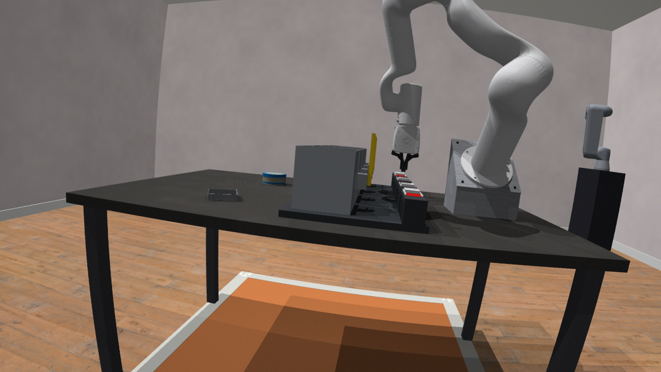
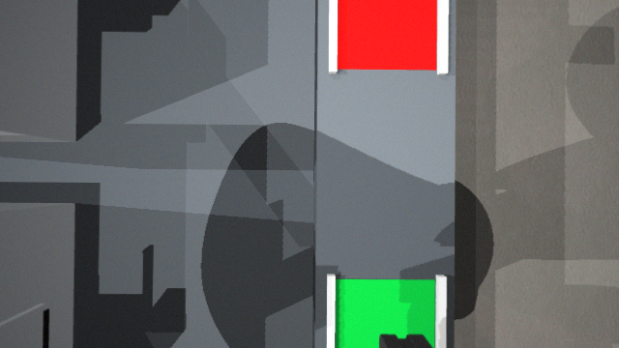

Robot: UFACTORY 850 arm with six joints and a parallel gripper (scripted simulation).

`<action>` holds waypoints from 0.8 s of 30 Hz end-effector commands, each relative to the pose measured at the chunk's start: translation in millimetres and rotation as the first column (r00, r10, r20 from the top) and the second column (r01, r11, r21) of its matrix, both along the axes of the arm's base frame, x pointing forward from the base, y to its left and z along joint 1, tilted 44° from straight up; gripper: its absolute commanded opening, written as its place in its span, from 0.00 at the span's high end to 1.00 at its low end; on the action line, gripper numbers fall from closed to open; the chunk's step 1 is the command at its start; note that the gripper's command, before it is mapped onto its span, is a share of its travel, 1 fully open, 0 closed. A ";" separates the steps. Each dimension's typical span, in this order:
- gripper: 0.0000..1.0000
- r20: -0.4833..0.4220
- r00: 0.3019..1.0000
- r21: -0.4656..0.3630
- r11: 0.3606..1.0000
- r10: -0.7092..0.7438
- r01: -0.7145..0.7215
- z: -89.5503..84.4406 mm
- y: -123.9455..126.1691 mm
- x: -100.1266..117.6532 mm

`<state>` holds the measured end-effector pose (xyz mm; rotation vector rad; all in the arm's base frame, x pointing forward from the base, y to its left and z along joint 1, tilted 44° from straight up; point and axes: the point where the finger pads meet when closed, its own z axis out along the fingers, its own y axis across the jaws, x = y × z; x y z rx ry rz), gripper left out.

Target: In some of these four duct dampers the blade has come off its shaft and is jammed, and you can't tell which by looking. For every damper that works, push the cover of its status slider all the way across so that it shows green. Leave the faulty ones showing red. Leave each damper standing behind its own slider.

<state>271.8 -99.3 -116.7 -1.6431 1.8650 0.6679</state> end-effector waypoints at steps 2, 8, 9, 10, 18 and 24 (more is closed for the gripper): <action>1.00 0.000 1.000 0.000 1.000 0.000 0.000 8.5 -8.8 -0.4; 1.00 0.000 1.000 0.000 1.000 0.000 0.000 9.6 -9.8 -0.5; 1.00 0.000 1.000 0.000 1.000 0.000 0.000 9.6 -9.8 -0.5; 1.00 0.000 1.000 0.000 1.000 0.000 0.000 9.6 -9.8 -0.5; 0.00 0.000 1.000 0.000 1.000 0.000 0.000 9.6 -9.8 -0.5; 0.00 0.000 1.000 0.000 1.000 0.000 0.000 13.1 -13.2 -1.0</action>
